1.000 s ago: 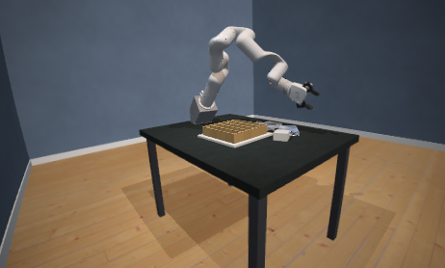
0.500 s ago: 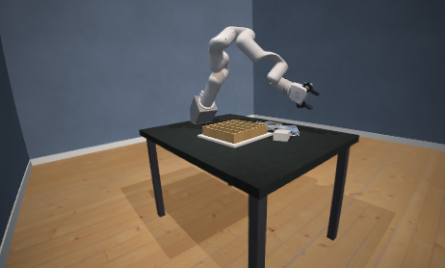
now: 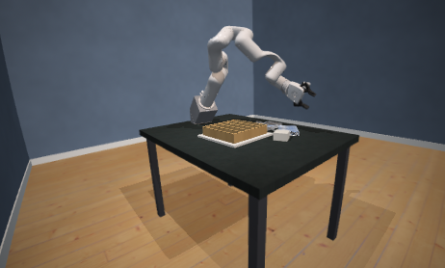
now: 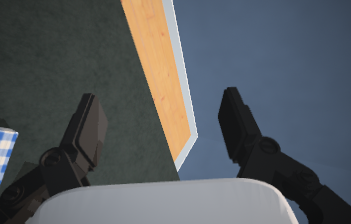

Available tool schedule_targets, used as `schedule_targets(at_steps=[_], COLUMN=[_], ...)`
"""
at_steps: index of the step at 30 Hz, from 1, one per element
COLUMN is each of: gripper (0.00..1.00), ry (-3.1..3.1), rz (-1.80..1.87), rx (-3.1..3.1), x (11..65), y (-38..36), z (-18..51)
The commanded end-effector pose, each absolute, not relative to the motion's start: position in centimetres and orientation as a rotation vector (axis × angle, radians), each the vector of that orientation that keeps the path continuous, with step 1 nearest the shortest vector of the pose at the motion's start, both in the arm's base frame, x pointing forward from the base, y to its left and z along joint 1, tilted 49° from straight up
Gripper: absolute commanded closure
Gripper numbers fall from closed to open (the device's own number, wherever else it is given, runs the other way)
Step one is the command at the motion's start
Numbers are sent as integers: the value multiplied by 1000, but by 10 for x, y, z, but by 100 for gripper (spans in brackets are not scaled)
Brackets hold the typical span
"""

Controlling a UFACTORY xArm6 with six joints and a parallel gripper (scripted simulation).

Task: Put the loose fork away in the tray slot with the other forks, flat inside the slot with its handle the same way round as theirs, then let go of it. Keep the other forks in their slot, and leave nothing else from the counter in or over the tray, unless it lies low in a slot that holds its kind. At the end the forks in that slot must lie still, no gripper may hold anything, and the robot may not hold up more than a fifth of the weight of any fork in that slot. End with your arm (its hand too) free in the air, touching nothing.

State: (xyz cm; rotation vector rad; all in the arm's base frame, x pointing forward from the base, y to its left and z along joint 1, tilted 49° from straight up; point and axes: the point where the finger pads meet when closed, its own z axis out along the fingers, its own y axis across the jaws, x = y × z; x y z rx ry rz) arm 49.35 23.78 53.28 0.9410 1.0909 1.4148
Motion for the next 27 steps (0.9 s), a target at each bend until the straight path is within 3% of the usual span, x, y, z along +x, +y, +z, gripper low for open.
schedule_targets(at_steps=[1, 17, 21, 23, 27], gripper=[0, 0, 0, 0, 0], ry=[1108, 1262, 1262, 1344, 1388], rz=[1376, 1169, 1169, 1059, 999], rx=[1055, 1321, 1321, 1399, 1433], x=[471, 408, 408, 380, 365], y=[247, 252, 252, 249, 246], z=[503, 400, 400, 358, 337])
